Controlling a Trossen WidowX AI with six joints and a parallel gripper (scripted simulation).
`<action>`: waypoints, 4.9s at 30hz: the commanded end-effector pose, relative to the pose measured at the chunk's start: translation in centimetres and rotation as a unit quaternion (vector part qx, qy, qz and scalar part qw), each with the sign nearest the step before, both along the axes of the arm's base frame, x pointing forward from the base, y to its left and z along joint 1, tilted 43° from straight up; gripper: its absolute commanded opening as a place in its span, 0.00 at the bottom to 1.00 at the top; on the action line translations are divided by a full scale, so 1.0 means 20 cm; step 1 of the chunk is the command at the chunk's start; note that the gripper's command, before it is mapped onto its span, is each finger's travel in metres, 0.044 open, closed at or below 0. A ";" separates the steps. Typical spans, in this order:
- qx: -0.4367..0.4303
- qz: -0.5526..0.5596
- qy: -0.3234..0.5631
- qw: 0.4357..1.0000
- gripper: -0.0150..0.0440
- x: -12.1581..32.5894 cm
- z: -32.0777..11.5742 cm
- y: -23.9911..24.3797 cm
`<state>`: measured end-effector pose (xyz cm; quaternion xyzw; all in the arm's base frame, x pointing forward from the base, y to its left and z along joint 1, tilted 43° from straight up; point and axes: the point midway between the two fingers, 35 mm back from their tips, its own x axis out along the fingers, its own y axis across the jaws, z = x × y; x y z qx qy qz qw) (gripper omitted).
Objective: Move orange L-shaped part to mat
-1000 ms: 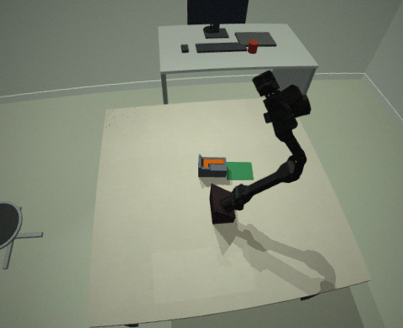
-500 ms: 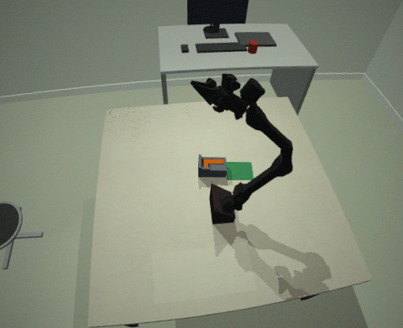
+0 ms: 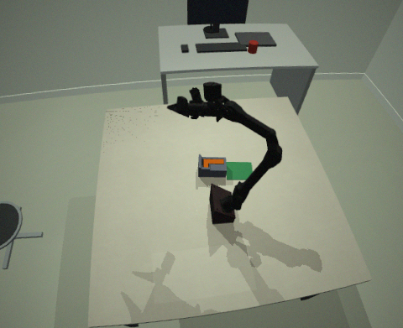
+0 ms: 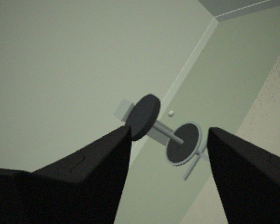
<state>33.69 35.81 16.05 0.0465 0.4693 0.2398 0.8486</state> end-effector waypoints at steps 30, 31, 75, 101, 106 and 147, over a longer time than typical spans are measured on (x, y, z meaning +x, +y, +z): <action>-0.485 -0.350 0.239 0.765 0.56 -0.16 -0.87 -1.53; -0.485 -0.350 0.239 0.765 0.56 -0.16 -0.91 -1.57; -0.486 -0.350 0.238 0.764 0.56 -0.22 -1.19 -1.83; -0.486 -0.350 0.238 0.765 0.56 -0.20 -1.18 -1.74; -0.485 -0.350 0.238 0.765 0.56 -0.17 -1.07 -1.65; -0.513 -0.252 0.252 0.781 0.73 -0.14 -0.77 -1.50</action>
